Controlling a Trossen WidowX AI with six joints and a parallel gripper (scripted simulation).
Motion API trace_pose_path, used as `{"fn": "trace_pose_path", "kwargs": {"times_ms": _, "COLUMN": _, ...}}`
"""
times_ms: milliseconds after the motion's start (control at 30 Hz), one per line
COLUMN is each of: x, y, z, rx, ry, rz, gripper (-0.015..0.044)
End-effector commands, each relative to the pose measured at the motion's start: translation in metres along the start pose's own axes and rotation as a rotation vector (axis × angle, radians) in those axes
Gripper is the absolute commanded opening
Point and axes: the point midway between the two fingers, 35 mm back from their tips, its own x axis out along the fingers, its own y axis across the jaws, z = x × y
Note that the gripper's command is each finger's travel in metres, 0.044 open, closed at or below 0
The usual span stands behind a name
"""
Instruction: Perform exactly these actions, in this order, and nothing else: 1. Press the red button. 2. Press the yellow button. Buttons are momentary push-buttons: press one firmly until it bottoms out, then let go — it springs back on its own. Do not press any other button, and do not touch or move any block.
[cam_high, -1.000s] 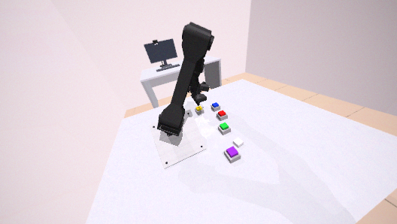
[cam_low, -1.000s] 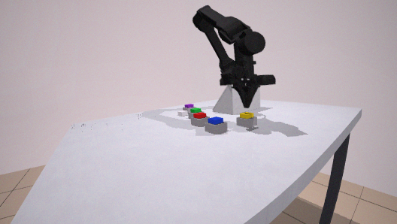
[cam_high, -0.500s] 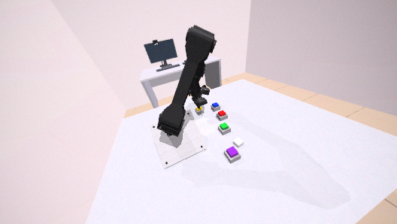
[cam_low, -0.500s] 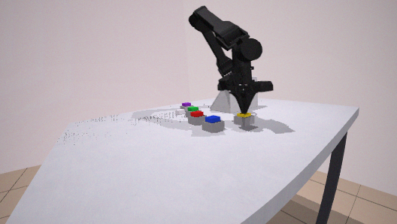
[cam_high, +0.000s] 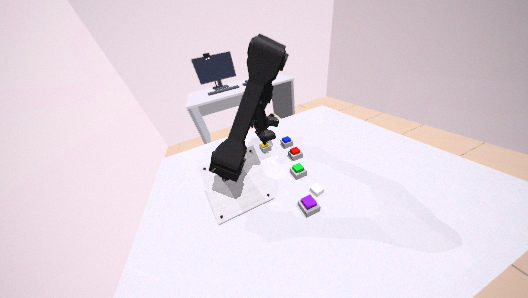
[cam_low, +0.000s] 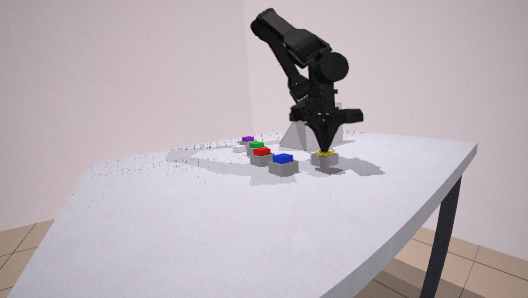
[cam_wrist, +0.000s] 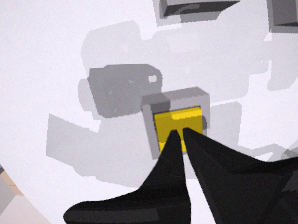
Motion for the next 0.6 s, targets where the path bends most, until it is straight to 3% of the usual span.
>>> {"fn": "trace_pose_path", "kwargs": {"times_ms": 0, "x": 0.000, "y": 0.000, "z": 0.000, "rx": -0.003, "ry": -0.003, "rz": -0.002, "gripper": 0.0020}}
{"fn": "trace_pose_path", "kwargs": {"times_ms": 133, "x": -0.031, "y": 0.000, "z": 0.000, "rx": -0.004, "ry": -0.002, "rz": 0.000, "gripper": 0.0020}}
{"fn": "trace_pose_path", "kwargs": {"times_ms": 267, "x": -0.034, "y": 0.000, "z": 0.000, "rx": -0.004, "ry": -0.003, "rz": 0.000, "gripper": 0.0020}}
{"fn": "trace_pose_path", "kwargs": {"times_ms": 567, "x": -0.091, "y": 0.015, "z": 0.048, "rx": -0.002, "ry": -0.004, "rz": 0.002, "gripper": 0.0256}}
